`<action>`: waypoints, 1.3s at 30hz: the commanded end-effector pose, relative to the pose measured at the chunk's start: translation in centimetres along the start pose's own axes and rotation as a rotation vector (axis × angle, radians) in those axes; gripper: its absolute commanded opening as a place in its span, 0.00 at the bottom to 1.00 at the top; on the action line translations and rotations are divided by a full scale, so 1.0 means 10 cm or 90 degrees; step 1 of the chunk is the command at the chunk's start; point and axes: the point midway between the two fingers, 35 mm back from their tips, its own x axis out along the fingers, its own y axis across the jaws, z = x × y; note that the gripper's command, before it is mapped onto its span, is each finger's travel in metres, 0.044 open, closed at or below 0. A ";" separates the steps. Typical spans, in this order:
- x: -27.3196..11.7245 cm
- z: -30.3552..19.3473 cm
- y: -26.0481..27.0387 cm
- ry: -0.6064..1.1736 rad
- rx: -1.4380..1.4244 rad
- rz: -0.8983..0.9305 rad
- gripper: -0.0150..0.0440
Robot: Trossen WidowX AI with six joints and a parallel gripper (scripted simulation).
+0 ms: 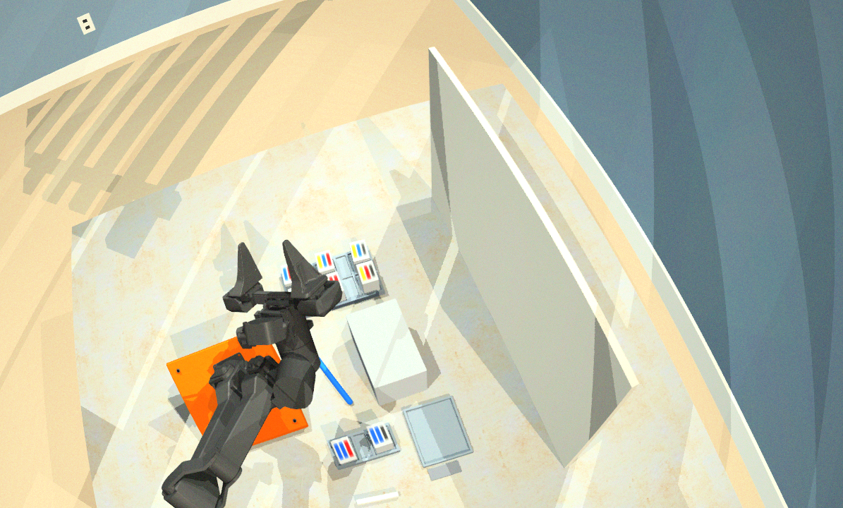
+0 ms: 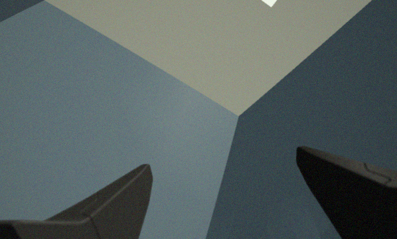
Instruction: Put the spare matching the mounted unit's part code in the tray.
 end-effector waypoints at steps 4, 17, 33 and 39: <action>0.00 0.00 0.00 0.000 0.000 0.000 1.00; 0.16 -1.23 -0.86 0.320 0.431 -0.202 1.00; -0.69 -2.57 -0.87 0.980 0.790 -0.550 1.00; -1.11 -2.61 -0.90 1.227 0.741 -0.674 1.00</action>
